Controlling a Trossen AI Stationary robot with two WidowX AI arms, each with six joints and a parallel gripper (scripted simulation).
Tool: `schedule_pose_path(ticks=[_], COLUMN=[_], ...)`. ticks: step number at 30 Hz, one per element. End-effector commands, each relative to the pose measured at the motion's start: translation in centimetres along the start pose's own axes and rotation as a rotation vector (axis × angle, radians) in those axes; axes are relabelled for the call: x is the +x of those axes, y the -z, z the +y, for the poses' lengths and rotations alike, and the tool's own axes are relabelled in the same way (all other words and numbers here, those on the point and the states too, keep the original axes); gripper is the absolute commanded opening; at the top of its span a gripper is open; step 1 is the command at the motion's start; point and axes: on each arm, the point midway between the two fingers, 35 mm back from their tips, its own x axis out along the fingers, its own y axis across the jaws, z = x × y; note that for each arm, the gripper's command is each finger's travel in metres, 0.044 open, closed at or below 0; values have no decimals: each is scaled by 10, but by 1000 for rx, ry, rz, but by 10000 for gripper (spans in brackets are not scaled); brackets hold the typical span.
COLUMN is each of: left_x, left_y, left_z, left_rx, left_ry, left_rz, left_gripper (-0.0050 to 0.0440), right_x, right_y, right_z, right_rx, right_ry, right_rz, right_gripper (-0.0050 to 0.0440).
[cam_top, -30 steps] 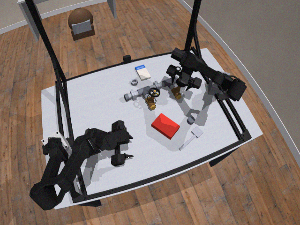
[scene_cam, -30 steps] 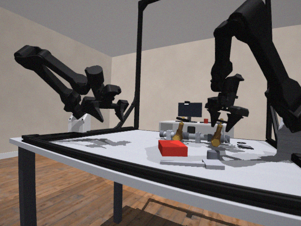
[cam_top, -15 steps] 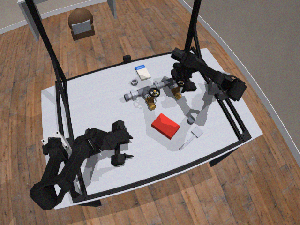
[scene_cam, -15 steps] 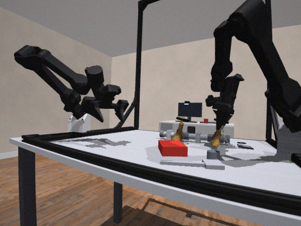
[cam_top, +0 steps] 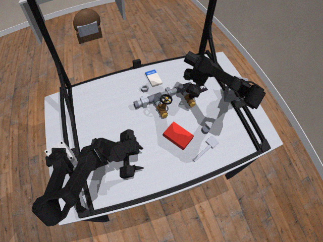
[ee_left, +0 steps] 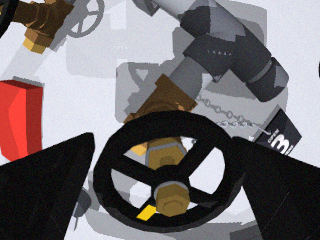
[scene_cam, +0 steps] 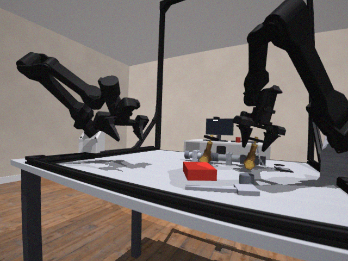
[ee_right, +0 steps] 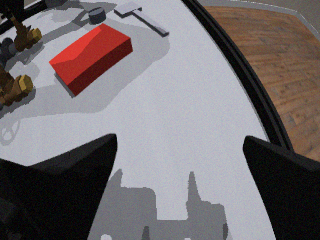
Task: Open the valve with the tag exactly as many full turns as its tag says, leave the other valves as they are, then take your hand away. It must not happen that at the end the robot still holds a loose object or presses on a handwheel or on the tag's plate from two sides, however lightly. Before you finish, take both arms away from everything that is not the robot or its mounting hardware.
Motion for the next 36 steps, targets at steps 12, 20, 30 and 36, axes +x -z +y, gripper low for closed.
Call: schedule_pose_path(ticks=[12, 20, 30, 36], left_x=[0, 0, 0, 0], left_y=[0, 0, 0, 0], left_z=[0, 0, 0, 0], left_rx=[7, 7, 7, -314], left_ry=[0, 0, 0, -1], left_rz=[0, 0, 0, 0], left_gripper=[208, 64, 0, 0], right_x=[0, 0, 0, 0], right_y=[0, 0, 0, 0], right_z=[0, 0, 0, 0], right_rx=[0, 0, 0, 0], right_ry=[0, 0, 0, 0], right_rz=[0, 0, 0, 0], right_gripper=[400, 400, 400, 400])
